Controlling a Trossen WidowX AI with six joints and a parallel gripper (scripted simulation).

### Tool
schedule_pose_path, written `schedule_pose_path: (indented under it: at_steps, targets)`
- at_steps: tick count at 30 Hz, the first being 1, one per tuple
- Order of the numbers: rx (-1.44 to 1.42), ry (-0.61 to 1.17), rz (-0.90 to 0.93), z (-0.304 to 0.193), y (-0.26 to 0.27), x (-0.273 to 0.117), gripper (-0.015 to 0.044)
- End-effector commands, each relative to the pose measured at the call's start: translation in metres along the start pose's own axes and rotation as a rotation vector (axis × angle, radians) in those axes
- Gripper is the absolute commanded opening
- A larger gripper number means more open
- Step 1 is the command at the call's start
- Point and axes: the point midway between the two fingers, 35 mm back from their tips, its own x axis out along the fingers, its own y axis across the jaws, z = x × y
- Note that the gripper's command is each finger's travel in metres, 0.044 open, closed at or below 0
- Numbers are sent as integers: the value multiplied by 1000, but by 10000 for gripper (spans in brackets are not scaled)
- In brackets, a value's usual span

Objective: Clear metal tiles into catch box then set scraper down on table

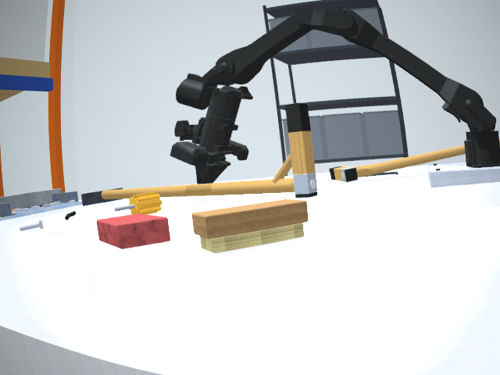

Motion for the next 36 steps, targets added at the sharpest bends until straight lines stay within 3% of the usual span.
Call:
schedule_pose_path:
  at_steps: [1, 36]
  targets:
    - [4, 0, -3, 2, 4, 1, 0]
    - [5, 0, -1, 7, 38, 3, 0]
